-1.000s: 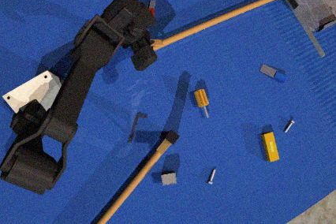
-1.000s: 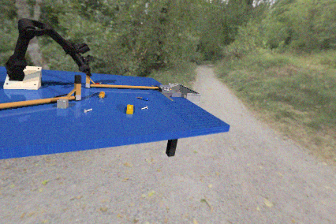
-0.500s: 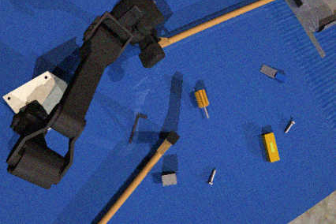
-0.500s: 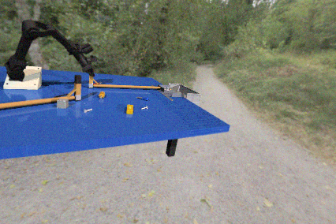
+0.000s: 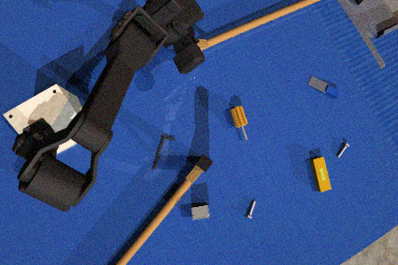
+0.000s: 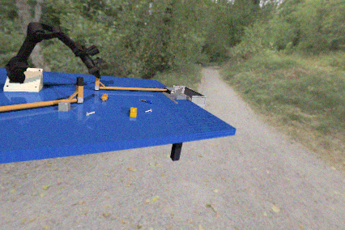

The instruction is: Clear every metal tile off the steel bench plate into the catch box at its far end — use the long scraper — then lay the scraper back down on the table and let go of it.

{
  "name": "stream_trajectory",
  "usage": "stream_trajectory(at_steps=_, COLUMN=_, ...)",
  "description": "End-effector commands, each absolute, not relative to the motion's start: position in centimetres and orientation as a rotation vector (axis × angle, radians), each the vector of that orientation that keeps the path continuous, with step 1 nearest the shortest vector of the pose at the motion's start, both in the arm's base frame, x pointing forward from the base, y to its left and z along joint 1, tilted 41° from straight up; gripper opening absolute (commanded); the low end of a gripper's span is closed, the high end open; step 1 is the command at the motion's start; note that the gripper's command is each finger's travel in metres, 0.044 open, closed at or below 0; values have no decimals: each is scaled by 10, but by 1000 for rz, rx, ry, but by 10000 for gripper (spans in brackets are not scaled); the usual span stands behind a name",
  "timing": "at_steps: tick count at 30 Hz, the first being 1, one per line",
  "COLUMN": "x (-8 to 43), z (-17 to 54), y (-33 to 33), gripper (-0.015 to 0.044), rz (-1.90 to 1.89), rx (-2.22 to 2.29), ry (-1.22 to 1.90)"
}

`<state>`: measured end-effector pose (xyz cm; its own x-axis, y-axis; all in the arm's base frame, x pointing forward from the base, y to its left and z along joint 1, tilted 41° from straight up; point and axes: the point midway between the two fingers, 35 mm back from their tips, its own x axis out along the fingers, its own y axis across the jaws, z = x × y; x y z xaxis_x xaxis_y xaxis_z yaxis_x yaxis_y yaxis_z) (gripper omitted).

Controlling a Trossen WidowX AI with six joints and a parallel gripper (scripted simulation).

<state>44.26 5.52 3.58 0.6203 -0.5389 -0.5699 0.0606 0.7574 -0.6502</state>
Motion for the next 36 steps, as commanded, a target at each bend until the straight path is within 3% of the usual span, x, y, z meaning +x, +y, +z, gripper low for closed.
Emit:
stream_trajectory(at_steps=1, x=449, z=38, y=57, gripper=0, rz=-366, rx=-630, ry=833)
stream_trajectory(at_steps=36, x=503, z=45, y=58, gripper=0, rz=-367, rx=-629, ry=830)
